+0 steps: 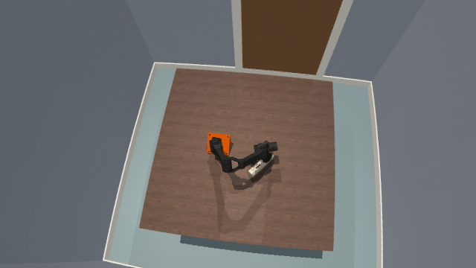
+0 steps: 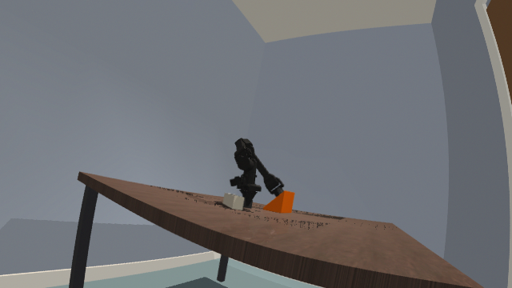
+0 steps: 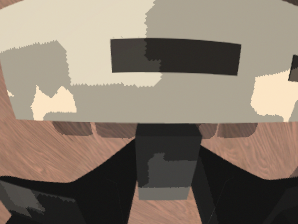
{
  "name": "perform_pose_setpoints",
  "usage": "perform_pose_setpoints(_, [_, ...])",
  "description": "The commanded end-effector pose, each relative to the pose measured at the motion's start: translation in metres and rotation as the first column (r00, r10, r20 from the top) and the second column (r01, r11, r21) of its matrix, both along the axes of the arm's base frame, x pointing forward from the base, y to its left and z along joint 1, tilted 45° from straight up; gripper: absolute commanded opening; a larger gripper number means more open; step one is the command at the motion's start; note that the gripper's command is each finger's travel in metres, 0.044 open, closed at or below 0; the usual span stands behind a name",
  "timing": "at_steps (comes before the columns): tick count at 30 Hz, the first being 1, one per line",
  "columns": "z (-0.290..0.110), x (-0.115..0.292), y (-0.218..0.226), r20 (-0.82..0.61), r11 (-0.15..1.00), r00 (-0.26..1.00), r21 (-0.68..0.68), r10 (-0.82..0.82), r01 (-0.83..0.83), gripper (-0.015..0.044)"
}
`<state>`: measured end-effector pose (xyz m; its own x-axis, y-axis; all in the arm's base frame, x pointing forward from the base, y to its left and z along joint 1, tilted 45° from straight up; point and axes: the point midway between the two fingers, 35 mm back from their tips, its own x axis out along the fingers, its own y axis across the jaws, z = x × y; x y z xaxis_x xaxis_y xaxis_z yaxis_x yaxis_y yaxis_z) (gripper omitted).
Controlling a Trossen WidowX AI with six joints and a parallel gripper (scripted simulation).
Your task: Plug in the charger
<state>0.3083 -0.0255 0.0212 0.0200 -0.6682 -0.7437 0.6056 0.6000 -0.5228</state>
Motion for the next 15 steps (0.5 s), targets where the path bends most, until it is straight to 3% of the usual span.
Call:
perform_pose_setpoints(1, [0.0012,0.0013,-0.0008,-0.003,1.000,1.000,-0.003,0.005,-0.005,0.0000])
perform_pose_setpoints(15, [0.0034,0.0049,-0.0024,-0.003,1.000,1.000,-0.004,0.005,-0.005,0.0000])
